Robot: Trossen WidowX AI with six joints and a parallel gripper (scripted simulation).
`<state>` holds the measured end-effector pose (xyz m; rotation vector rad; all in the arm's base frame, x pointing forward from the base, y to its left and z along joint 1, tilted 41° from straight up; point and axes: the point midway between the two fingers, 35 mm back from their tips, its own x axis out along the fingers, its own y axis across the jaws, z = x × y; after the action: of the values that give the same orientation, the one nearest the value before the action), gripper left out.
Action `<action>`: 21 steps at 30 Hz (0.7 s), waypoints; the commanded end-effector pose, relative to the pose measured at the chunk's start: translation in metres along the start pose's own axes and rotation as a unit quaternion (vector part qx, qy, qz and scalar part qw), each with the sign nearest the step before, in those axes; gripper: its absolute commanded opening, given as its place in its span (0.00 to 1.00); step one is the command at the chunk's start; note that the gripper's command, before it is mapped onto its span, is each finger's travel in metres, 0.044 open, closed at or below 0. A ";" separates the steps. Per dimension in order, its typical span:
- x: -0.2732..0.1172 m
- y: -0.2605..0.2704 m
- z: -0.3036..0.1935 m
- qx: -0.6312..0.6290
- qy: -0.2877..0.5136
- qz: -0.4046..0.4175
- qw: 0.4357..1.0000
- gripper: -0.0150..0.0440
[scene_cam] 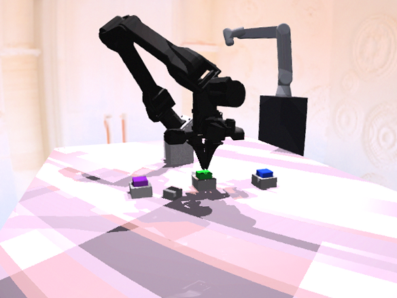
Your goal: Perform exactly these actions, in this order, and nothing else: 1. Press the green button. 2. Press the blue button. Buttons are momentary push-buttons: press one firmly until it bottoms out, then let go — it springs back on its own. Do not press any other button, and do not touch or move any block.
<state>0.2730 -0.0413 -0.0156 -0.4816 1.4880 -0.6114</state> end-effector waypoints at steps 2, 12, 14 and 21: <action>0.010 0.000 -0.003 -0.005 0.003 -0.003 1.000 0.29; 0.017 -0.001 -0.004 -0.005 0.003 -0.003 1.000 0.29; 0.017 -0.001 -0.004 -0.005 0.003 -0.003 1.000 0.29; 0.017 -0.001 -0.004 -0.005 0.003 -0.003 1.000 0.29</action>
<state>0.2719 -0.0510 -0.0269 -0.4845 1.4878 -0.6123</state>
